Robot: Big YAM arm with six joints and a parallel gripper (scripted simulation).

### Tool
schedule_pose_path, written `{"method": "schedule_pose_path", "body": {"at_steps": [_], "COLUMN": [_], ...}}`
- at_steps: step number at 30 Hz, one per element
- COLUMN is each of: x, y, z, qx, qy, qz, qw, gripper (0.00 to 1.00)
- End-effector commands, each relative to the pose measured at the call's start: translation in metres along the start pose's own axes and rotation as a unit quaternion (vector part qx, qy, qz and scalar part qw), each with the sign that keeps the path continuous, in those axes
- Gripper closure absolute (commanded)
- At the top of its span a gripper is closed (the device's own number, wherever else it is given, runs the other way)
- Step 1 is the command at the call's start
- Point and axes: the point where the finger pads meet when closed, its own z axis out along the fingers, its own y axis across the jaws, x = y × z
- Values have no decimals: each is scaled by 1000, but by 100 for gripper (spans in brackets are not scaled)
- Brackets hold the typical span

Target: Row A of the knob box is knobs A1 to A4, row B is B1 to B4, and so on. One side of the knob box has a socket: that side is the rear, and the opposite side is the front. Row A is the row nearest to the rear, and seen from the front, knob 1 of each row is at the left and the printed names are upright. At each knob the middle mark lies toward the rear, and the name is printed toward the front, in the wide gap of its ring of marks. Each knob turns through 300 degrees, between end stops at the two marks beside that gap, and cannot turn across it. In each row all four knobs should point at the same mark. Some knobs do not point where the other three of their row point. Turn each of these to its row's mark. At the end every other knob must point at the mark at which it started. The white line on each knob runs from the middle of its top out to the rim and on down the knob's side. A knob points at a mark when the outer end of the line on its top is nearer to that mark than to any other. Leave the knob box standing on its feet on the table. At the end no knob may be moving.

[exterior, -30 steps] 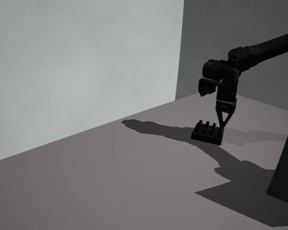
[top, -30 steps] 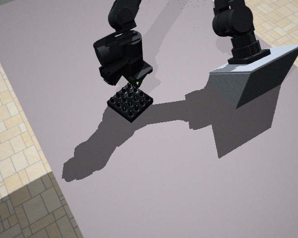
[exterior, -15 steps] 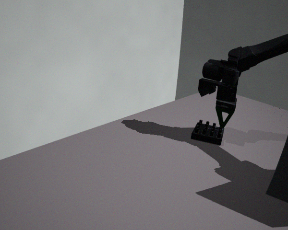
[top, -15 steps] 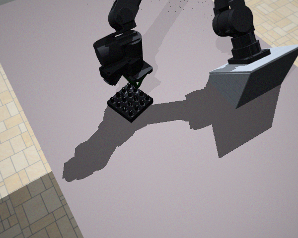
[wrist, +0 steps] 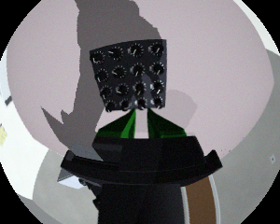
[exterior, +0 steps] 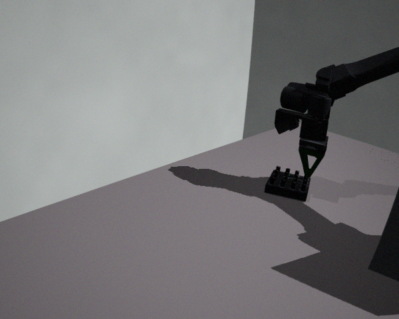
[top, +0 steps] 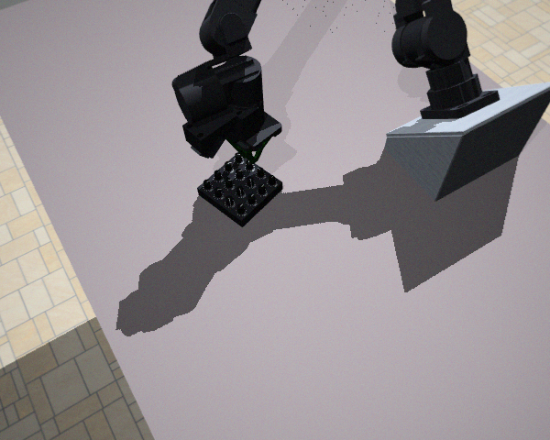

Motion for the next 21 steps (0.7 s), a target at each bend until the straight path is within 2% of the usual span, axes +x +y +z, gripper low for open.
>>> {"method": "schedule_pose_path", "body": {"at_steps": [1,15,21], "x": [-15,-14,-4], "y": [-18,-13,-6], "z": [-14,-13,4], "qx": [8,8,3], "qy": [-26,-26,-8], "qz": [21,14,6], "qw": [999,1000,1000], "gripper": [82,82,82]}}
